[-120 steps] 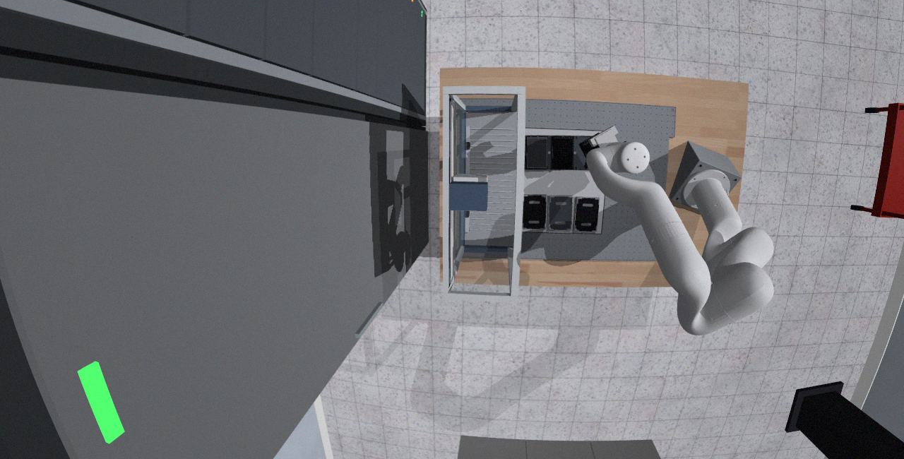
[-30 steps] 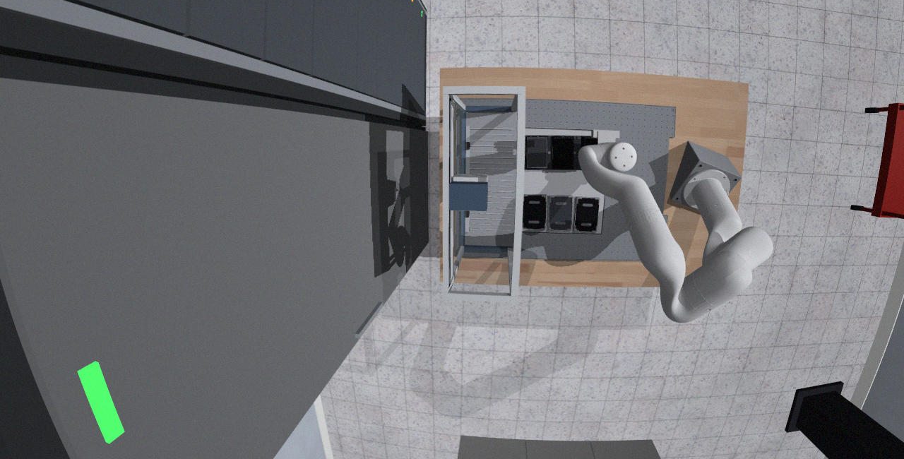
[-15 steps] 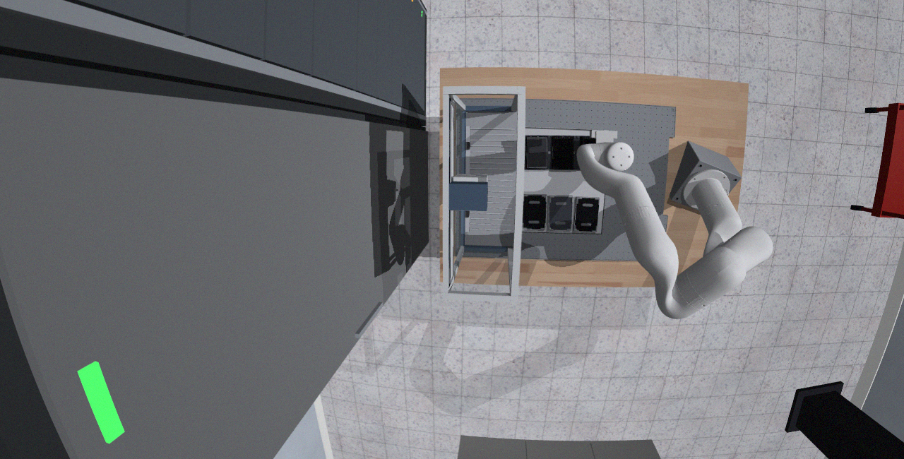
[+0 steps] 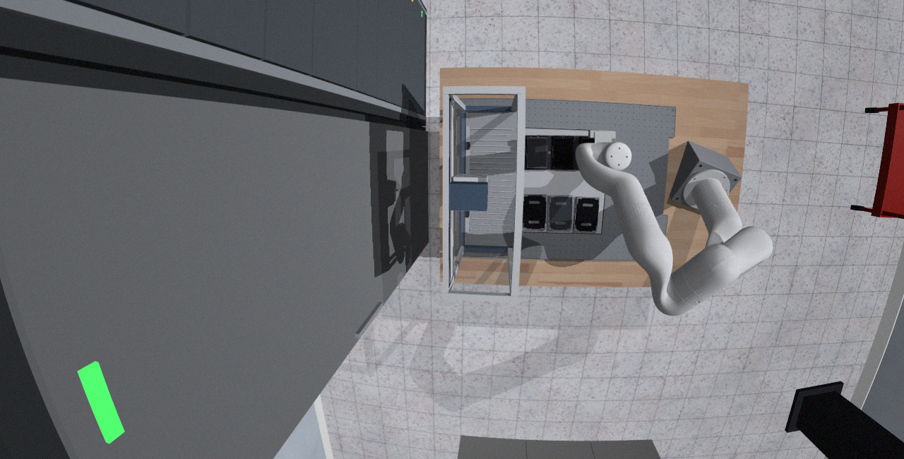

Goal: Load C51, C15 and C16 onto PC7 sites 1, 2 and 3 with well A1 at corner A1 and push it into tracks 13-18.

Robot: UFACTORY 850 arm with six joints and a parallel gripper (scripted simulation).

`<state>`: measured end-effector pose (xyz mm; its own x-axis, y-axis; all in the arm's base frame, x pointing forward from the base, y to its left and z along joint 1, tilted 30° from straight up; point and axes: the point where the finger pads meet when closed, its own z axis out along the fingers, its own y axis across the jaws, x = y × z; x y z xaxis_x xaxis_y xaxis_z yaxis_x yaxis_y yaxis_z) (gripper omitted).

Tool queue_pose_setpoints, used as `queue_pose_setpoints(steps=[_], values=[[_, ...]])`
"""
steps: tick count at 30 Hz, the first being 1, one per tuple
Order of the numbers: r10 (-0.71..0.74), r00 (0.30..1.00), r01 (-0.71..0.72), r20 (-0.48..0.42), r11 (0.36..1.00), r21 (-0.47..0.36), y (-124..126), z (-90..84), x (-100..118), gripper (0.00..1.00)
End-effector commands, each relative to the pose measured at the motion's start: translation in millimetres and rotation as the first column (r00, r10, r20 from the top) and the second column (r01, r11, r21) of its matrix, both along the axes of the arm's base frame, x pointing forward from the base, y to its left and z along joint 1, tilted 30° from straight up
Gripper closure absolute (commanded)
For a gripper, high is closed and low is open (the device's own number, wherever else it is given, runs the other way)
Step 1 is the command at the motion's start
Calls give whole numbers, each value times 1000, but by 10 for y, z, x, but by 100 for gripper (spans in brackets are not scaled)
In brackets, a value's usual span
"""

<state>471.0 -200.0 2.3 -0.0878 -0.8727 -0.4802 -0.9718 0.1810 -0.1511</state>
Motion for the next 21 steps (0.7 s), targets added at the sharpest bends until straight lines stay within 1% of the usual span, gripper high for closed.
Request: queue_pose_setpoints(steps=[1,15,21], values=[[-1,1000,1,2,1000,-1,-3,-3,8,100],[-1,1000,1,2,1000,-1,-3,-3,8,100],[-1,1000,1,2,1000,-1,15,-38,17,100]])
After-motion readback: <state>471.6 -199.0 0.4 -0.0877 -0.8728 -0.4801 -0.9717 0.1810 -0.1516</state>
